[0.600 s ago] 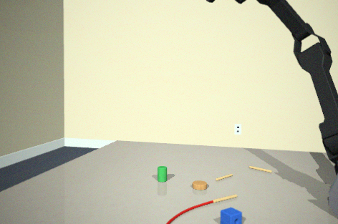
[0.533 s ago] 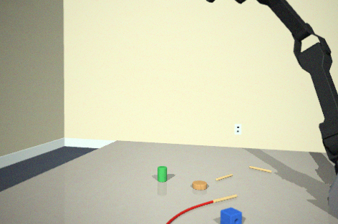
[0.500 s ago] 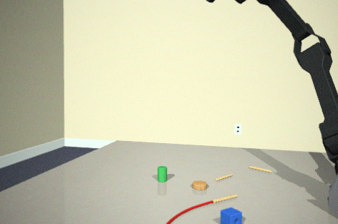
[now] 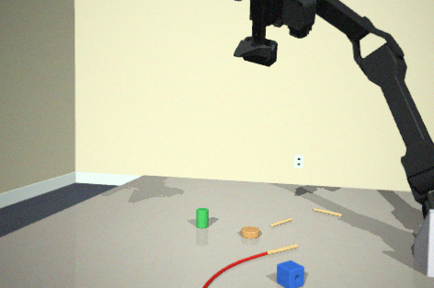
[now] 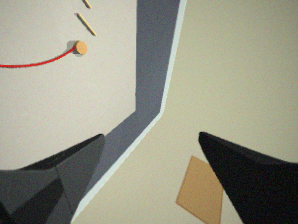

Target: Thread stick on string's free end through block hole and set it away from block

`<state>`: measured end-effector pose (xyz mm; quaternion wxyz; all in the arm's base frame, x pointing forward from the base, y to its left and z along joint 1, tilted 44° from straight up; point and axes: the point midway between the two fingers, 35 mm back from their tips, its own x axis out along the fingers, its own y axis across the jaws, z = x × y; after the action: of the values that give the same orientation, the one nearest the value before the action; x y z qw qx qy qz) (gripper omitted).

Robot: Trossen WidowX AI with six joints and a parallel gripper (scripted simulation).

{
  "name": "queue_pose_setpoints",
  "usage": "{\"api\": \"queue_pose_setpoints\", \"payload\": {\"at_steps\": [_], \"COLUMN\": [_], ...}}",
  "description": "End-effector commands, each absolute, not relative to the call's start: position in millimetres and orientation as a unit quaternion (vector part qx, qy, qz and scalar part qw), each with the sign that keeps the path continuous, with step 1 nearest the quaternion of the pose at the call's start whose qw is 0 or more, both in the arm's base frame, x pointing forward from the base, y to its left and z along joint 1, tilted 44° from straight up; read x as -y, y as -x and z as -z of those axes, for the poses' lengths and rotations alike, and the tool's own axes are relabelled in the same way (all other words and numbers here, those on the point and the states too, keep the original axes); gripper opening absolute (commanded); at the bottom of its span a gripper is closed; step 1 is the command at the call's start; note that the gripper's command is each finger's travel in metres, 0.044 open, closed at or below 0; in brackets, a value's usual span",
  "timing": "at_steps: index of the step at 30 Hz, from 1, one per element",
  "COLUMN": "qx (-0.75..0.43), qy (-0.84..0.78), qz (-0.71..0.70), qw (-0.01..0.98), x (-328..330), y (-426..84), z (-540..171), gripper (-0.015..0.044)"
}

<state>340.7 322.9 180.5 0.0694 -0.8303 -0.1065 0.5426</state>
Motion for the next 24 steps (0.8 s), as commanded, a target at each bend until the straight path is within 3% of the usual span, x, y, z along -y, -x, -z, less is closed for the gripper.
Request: {"api": "queue_pose_setpoints", "payload": {"at_steps": [1,9,17,24], "qx": [-0.038,-0.307,-0.525,-0.564], "qy": [0.810,0.759,0.714,0.706], "qz": [-0.576,-0.557,-0.443,-0.407], "qw": [0.105,0.141,0.137,0.132], "x": [-292.7,-219.6,-134.7,-114.9], "y": [-341.9,-320.5,-276.7,-264.6], "z": [-117.3,-13.6,53.5,63.3], "gripper": [0.0440,0.0440,0.0440,0.0440]}}
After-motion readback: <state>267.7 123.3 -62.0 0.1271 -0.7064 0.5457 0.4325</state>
